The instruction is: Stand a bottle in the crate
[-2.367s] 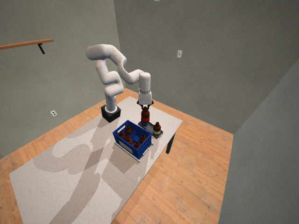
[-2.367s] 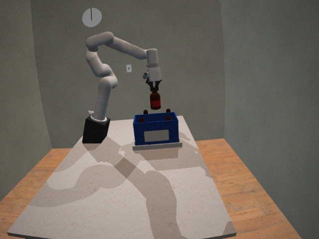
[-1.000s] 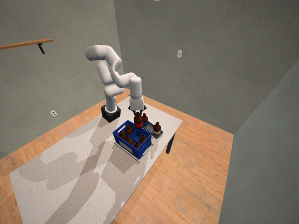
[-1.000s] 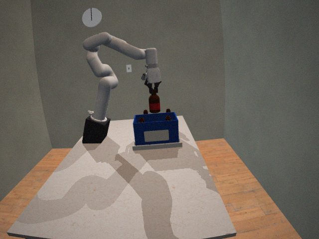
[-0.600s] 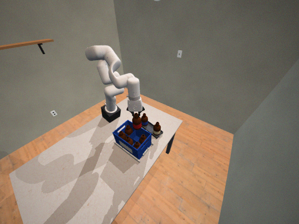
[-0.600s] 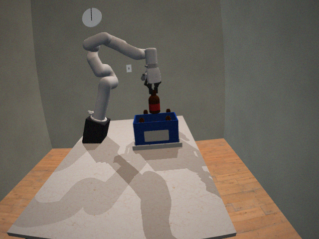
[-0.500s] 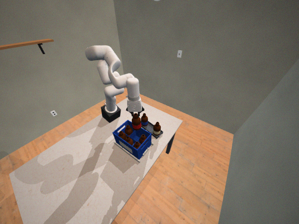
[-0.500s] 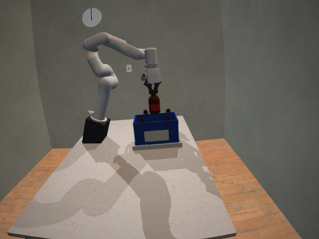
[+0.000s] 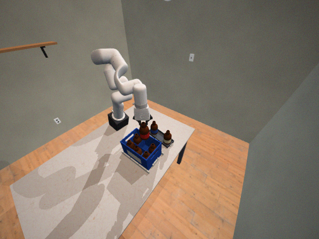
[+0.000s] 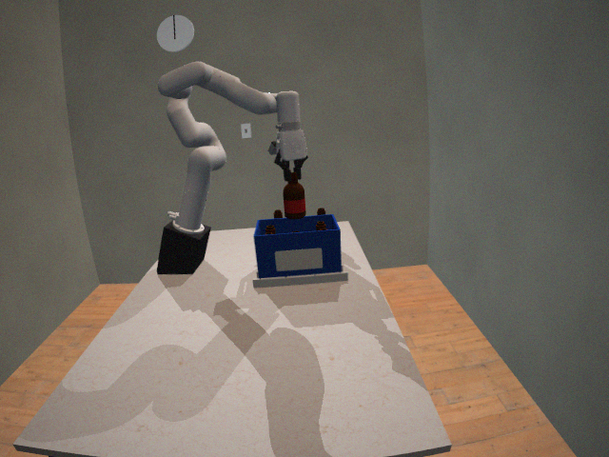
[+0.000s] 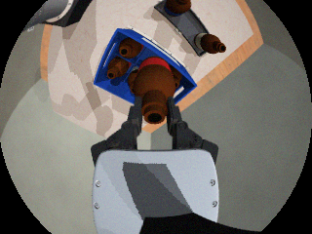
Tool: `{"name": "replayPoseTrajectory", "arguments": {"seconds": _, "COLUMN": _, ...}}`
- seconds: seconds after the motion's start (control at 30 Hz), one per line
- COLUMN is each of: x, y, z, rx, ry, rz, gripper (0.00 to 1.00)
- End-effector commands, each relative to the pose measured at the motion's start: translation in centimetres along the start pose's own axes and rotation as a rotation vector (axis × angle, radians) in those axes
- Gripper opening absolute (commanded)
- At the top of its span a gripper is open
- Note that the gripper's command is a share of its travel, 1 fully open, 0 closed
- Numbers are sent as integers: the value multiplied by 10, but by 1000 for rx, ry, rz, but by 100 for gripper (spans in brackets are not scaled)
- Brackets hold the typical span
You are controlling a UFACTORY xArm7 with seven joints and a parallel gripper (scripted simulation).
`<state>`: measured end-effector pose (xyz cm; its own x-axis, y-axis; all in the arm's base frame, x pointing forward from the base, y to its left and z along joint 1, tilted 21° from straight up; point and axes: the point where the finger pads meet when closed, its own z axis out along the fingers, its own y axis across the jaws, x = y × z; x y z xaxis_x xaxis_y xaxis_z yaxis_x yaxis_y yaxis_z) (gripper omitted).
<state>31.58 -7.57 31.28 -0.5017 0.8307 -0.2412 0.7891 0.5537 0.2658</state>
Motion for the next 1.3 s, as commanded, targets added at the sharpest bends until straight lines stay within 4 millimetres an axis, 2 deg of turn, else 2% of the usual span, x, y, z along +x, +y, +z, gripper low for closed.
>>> {"name": "replayPoseTrajectory", "arguments": {"seconds": 0.0, "x": -3, "y": -1, "z": -2, "rx": -3, "ry": -3, "rz": 0, "gripper": 0}}
{"name": "replayPoseTrajectory", "arguments": {"seconds": 1.27, "x": -6, "y": -4, "z": -1, "rx": -3, "ry": -3, "rz": 0, "gripper": 0}}
